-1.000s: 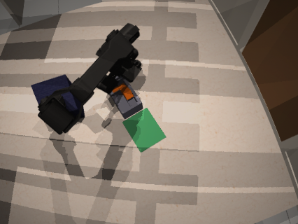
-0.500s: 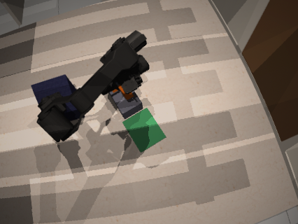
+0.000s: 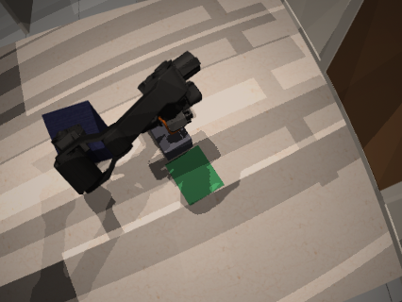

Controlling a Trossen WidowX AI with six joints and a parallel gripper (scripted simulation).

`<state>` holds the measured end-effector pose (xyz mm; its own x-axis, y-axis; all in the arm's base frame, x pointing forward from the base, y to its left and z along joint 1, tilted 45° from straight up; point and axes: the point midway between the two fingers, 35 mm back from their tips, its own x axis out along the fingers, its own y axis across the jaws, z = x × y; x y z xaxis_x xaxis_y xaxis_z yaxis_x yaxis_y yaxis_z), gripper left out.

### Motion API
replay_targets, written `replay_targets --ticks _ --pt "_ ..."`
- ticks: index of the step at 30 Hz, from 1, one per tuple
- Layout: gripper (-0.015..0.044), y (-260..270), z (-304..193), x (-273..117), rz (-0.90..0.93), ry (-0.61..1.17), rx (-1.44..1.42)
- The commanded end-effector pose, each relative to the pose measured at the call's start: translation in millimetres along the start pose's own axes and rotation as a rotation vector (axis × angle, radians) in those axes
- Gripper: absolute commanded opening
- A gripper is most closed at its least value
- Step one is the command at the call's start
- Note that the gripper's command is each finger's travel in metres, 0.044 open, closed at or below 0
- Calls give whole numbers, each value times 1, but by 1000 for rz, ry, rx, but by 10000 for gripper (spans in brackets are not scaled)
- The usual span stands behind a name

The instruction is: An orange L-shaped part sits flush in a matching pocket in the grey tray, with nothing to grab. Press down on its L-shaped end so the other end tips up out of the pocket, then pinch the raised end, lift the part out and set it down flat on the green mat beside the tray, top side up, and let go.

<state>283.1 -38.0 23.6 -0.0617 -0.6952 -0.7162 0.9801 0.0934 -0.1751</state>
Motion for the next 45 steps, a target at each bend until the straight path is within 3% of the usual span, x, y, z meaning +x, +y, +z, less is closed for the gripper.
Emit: replay_targets --ticks 1,25,30,40,43,45 --pt "280 -1 0 9 -7 -5 -7" --pt "280 -3 1 42 -8 -8 -7" --pt "149 -1 1 38 -2 -3 2" --pt "82 -1 1 38 -2 -3 2" --pt "3 -1 1 38 -2 -3 2" --pt "0 -1 1 38 -2 -3 2"
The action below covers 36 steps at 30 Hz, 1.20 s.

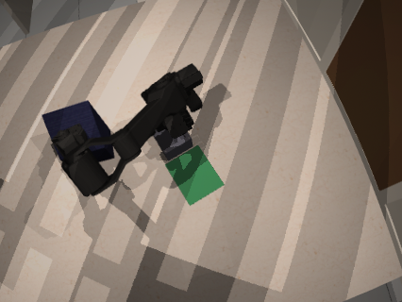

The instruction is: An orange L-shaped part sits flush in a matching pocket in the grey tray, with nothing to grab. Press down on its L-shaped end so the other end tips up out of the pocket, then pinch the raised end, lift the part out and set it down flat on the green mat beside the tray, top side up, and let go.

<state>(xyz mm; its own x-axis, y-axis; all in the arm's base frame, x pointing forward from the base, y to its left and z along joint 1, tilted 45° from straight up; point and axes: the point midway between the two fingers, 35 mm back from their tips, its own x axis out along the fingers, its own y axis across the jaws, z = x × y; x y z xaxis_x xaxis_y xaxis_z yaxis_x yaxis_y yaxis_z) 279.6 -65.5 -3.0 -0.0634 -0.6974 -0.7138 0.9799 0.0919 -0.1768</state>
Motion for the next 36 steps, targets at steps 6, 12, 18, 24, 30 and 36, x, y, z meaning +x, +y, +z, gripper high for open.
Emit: replay_targets --ticks 6,12,18,24,30,36 --pt "0 0 0 -3 -1 0 1" --pt "0 0 0 -11 -3 -1 -3" --pt "0 0 -1 -21 -4 -2 -5" --pt "0 0 -1 -29 -5 -2 -6" --pt "0 0 -1 -39 -5 -2 -6" --pt "0 0 -1 -49 -5 -2 -7"
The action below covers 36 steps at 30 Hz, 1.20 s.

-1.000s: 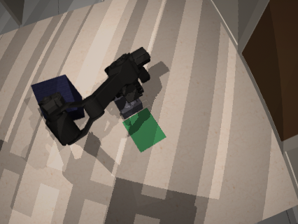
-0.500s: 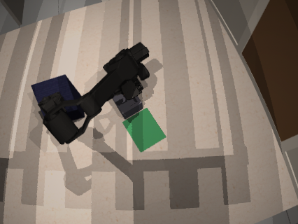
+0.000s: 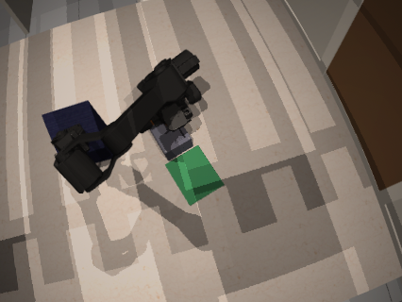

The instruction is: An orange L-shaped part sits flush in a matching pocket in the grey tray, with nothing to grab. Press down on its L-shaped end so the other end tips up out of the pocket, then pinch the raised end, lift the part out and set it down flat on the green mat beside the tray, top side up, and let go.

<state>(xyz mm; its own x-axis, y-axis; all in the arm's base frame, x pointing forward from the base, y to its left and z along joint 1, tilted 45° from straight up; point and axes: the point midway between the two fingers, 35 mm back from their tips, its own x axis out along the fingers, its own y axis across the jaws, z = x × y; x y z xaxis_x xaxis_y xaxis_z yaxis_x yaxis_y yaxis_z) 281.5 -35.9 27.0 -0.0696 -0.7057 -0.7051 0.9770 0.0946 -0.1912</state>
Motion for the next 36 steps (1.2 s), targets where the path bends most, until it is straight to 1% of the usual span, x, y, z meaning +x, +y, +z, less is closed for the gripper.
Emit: replay_targets --ticks 1,23,32,36 --pt "0 0 -1 -8 3 9 6" --pt "0 0 -1 -44 3 10 5" --pt "0 0 0 -46 3 10 5" --pt "0 -1 13 -45 3 10 5"
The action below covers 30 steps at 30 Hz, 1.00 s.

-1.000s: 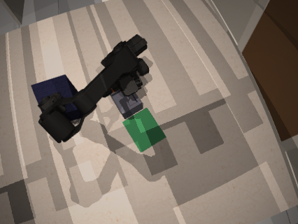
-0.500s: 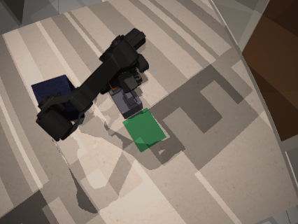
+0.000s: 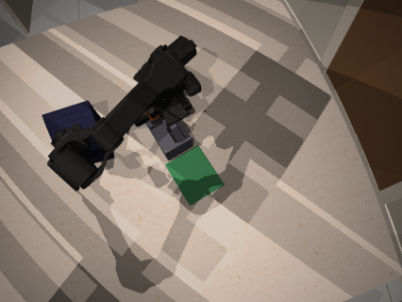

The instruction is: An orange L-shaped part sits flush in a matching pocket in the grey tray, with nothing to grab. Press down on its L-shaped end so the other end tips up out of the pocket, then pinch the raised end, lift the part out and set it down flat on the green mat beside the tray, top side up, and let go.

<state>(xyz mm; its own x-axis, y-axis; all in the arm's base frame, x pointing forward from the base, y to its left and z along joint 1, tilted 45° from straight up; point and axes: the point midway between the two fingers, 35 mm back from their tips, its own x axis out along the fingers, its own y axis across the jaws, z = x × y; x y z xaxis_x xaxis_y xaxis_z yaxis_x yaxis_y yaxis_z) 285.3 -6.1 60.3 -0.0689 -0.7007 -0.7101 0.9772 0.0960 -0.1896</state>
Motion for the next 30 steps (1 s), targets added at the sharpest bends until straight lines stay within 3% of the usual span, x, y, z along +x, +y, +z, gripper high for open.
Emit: replay_targets --ticks 1,30 --pt "0 -1 15 0 1 3 5" --pt "0 -14 153 1 1 -4 7"
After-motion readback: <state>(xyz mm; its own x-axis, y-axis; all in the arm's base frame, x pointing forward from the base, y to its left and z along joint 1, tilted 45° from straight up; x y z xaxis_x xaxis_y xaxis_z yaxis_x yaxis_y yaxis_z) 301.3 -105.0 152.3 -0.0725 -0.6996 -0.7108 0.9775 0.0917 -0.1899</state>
